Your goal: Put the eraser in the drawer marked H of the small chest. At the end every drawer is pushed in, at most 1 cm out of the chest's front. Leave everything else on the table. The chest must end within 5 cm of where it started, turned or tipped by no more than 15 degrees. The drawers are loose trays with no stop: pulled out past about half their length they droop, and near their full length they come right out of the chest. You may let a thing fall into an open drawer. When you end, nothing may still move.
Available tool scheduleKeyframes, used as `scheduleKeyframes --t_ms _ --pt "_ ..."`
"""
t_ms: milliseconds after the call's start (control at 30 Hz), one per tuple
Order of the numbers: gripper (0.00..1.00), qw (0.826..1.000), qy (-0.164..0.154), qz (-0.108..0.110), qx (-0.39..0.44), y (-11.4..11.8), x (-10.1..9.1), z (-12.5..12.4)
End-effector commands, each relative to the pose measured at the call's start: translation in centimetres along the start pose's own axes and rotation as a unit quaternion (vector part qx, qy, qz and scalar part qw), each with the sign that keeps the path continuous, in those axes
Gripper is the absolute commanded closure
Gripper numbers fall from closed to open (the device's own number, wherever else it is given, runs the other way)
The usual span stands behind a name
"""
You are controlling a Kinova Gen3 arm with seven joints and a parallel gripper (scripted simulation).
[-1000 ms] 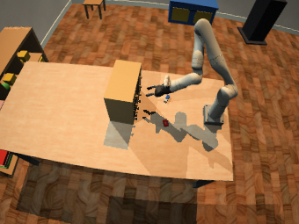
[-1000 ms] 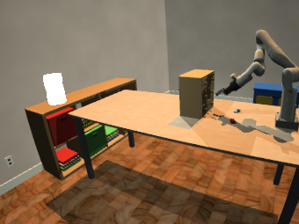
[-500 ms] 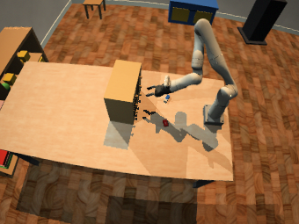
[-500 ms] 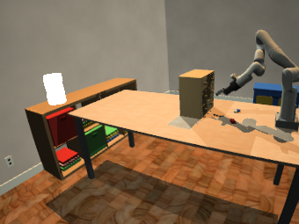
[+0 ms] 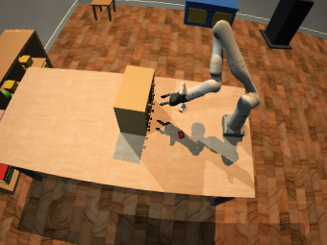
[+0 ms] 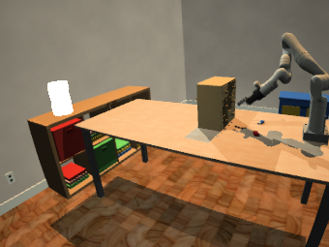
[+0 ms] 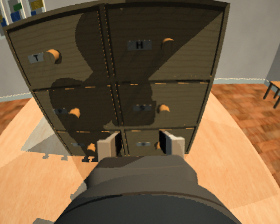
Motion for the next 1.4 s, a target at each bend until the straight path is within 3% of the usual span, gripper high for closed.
scheduleKeyframes --t_ms 0,1367 --pt "0.0 1.0 0.001 0.001 -0.001 0.0 -0.1 -0.2" --pt "0.0 0.998 -0.056 0.013 0.0 -0.2 -1.6 -1.1"
Point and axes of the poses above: the point where the finger pads meet when closed, its own x axis out along the fingers, its own y axis across the jaws, z = x × y, the point moved 5 cm from there along -x, back along the fingers, and after that the axes turned 10 degrees about x, right-handed, at the moved point
